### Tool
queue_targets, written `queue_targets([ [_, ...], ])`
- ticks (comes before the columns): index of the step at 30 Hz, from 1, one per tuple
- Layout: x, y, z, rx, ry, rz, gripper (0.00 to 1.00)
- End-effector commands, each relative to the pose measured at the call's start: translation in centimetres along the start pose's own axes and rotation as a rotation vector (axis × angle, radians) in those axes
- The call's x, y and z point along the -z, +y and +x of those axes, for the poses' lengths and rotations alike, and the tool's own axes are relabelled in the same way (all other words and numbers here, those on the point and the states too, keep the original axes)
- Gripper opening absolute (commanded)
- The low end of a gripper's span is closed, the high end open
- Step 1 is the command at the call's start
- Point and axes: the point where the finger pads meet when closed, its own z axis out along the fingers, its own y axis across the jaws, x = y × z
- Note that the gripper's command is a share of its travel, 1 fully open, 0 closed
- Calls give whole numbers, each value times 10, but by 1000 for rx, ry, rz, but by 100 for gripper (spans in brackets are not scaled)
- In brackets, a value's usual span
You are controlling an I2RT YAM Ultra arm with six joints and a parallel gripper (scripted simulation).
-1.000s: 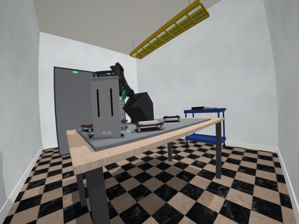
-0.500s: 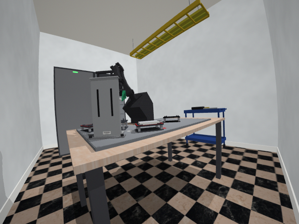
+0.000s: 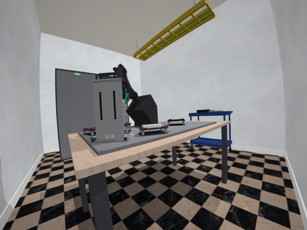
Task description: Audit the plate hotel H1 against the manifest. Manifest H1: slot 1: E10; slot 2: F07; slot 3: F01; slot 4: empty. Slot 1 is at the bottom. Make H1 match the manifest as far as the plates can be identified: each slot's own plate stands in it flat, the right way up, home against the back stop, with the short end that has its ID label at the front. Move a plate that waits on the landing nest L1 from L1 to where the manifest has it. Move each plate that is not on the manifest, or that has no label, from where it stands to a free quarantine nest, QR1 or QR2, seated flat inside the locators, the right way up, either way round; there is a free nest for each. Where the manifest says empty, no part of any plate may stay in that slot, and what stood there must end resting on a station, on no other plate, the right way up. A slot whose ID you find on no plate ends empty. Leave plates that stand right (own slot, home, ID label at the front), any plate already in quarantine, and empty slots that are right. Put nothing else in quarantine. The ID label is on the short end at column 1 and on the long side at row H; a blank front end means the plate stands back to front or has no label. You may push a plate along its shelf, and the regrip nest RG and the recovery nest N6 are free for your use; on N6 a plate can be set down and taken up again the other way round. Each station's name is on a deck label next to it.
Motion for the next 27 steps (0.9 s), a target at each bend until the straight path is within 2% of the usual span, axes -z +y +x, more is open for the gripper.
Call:
queue_targets([
  [1,-4,-1,-19,-7,-48,-2,87],
  [27,-19,-2,-27,-9,-60,0,87],
])
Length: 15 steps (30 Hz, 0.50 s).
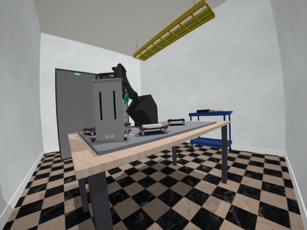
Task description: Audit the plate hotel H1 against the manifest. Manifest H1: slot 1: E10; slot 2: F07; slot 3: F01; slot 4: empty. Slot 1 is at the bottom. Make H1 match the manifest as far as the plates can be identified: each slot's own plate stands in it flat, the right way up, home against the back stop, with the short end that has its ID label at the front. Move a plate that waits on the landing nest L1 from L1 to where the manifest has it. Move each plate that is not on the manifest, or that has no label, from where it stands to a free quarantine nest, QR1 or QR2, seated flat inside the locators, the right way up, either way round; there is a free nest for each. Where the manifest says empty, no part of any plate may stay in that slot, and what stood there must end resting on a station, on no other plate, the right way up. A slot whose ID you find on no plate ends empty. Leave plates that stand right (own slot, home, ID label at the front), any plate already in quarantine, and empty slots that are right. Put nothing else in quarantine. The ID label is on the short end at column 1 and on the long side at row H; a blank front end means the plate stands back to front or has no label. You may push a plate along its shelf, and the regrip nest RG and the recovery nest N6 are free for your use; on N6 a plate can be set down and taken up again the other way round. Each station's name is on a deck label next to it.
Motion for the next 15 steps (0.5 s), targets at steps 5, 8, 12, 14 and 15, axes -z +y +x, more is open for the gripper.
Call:
queue_targets([
  [5,-8,-1,-16,-6,-35,-1,87],
  [8,-8,-1,-14,-6,-23,-1,87],
  [12,-5,-2,-9,-3,-19,3,87],
  [14,-5,-2,-9,-3,-19,3,87],
  [15,-5,-2,-9,-3,-19,3,87],
])
